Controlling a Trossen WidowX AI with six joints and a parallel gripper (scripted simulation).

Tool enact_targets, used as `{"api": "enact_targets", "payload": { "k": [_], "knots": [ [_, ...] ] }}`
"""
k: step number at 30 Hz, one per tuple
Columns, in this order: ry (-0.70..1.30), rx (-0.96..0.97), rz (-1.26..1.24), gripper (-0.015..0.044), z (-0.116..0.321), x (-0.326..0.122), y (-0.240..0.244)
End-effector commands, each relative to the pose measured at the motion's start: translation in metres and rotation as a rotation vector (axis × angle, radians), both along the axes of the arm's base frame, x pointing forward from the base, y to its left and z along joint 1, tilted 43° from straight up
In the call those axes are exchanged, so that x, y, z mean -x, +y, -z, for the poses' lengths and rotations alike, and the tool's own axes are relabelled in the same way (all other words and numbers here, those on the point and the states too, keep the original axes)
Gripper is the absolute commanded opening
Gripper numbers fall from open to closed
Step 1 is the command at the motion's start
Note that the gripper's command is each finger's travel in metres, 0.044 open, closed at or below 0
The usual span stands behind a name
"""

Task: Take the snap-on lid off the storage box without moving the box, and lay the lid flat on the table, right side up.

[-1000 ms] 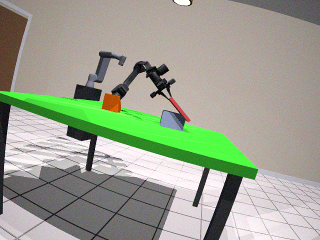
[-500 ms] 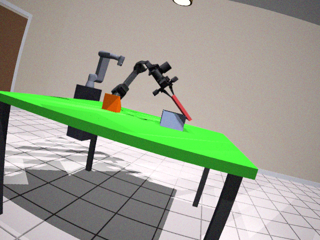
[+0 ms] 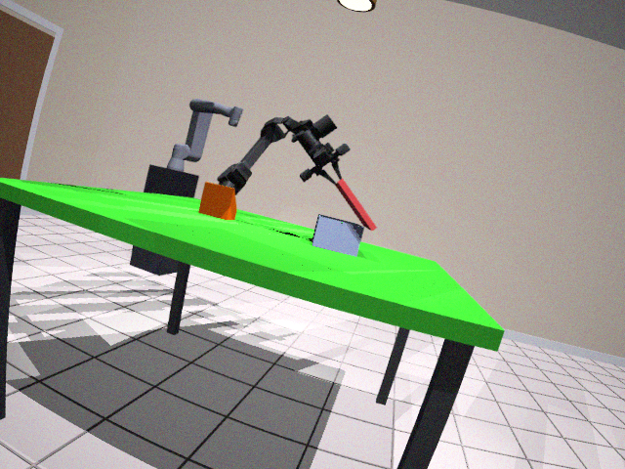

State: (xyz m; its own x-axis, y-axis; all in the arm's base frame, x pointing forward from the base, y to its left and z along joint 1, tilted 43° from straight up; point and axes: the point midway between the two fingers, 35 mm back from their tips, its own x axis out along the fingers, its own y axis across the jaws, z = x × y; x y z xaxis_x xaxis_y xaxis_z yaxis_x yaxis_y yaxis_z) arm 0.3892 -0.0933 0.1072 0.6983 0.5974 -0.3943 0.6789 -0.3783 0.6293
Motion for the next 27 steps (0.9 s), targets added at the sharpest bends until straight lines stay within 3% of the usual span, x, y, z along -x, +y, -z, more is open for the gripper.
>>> {"api": "enact_targets", "payload": {
  "k": [1,27],
  "knots": [
    [-0.019,0.009,0.000,0.0000,-0.009,-0.003,-0.007],
    [-0.018,0.009,0.000,0.0000,-0.025,0.001,-0.012]
  ]
}}
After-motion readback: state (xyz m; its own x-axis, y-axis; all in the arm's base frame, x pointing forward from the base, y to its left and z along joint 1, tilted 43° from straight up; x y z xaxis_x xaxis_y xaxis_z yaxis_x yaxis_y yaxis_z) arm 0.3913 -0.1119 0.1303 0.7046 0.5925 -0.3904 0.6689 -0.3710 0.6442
